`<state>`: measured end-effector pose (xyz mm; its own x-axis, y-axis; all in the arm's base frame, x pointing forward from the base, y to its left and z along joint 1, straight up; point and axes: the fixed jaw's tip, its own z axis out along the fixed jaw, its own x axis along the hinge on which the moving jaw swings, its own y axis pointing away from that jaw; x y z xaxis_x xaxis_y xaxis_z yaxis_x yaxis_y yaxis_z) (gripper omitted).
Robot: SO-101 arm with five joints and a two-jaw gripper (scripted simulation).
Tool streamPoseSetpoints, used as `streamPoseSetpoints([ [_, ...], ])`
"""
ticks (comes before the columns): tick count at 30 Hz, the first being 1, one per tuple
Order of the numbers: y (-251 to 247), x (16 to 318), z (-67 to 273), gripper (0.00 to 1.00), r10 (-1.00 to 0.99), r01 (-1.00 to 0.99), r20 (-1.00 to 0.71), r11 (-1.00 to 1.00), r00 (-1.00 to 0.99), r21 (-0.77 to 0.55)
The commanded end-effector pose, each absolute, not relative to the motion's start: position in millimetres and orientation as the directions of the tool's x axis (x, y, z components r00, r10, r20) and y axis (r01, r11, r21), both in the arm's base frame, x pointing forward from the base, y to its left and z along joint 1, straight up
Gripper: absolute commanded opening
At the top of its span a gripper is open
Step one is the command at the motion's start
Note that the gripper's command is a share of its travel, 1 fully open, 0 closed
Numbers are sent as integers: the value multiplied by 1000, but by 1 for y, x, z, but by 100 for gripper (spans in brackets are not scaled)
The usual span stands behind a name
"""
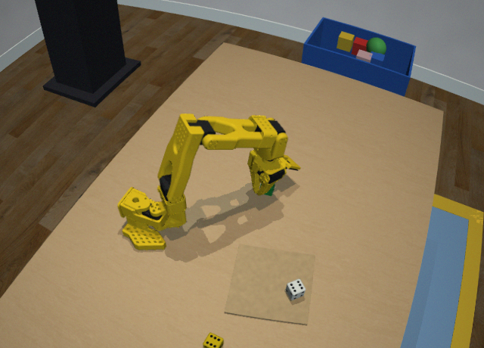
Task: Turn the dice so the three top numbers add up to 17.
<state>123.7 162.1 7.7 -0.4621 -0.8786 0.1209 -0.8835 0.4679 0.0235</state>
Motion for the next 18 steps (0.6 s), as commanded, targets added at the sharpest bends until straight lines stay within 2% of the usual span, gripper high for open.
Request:
streamPoseSetpoints([
  [1,173,127,23,0,-884,-886,81,462,-460,16],
  [18,185,125,56,0,-885,-887,67,462,-461,10],
])
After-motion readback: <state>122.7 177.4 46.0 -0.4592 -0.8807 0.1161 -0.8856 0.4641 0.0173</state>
